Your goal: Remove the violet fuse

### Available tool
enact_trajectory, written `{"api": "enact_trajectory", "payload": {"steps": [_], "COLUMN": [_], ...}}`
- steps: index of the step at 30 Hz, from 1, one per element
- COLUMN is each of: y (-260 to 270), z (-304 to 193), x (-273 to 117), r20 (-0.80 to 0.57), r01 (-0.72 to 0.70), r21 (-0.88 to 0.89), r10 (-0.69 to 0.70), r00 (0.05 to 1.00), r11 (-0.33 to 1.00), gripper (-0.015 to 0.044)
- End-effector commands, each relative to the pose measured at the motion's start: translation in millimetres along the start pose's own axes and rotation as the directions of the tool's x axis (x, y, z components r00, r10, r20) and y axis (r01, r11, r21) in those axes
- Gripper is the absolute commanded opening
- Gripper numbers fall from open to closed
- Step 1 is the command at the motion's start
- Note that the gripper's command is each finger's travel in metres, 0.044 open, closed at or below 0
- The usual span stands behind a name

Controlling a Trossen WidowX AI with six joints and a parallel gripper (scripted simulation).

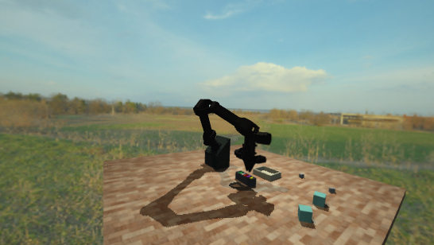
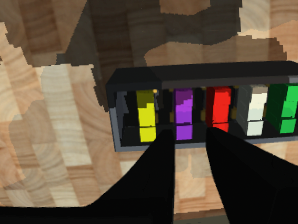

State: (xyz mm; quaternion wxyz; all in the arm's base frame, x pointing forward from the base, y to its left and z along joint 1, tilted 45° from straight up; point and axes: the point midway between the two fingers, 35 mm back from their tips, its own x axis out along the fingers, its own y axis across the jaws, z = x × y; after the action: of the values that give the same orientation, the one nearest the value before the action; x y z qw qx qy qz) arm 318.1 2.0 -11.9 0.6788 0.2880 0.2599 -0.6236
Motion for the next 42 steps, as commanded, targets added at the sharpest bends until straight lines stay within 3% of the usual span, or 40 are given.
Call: {"api": "enact_trajectory", "payload": {"steps": [1,37,42], "y": [0,-2,-2], "z": [0,-1,-2], "x": [4,32,30], "r20": [0.004,0.006,0.002], "r01": [-0.001,-0.001,0.001], "r21": [-0.005,-0.005,-0.001], "r10": [0.001,0.001,-0.001], "r00": [1.0,1.0,1.0], "r11": [1.0,1.0,1.0], "gripper": [0.0074,0.0074,0.0041]}}
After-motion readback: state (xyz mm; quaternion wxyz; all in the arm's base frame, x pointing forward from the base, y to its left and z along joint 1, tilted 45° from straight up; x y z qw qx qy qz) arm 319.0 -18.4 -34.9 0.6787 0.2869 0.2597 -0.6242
